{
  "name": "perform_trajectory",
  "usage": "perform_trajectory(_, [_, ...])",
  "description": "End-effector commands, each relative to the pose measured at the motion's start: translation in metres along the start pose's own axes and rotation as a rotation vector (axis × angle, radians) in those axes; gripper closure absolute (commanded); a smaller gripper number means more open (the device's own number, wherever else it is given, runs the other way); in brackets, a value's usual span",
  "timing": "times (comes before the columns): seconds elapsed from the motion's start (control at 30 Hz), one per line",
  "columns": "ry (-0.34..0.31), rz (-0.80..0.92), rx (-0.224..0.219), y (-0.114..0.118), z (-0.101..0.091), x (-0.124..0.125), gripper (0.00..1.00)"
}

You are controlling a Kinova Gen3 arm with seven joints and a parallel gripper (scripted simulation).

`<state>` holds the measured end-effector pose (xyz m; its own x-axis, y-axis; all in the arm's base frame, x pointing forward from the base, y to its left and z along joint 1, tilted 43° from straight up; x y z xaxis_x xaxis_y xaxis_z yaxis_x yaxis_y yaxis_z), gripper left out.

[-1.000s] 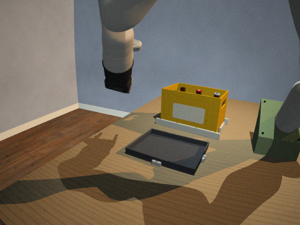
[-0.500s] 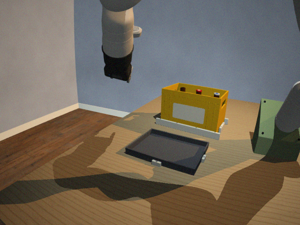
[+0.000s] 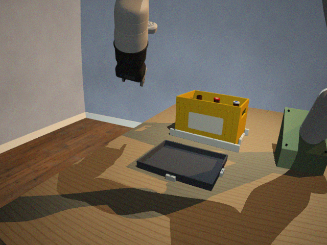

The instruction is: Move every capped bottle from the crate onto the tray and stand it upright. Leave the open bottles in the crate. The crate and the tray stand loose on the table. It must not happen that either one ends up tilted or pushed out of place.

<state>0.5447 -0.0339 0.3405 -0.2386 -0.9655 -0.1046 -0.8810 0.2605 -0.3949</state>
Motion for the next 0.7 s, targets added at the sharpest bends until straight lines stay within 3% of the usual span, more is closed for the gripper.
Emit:
perform_trajectory(0.0, [-0.009, 0.026, -0.018, 0.004, 0.005, 0.013, 0.00])
perform_trajectory(0.27, [-0.078, 0.069, -0.080, 0.022, 0.019, 0.023, 0.00])
perform_trajectory(0.37, [-0.091, 0.060, -0.084, 0.024, 0.018, 0.016, 0.00])
perform_trajectory(0.67, [-0.168, 0.109, -0.154, 0.045, 0.031, 0.033, 0.00])
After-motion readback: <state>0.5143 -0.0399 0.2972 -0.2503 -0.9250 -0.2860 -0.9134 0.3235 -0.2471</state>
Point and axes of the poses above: the point where the finger pads meet when closed, its own z axis out along the fingers, its own y axis across the jaws, x = y × z, the point moved 8 cm from there along -z, back along the fingers, and after that the axes turned 11 degrees about z, right-handed, at the moved point
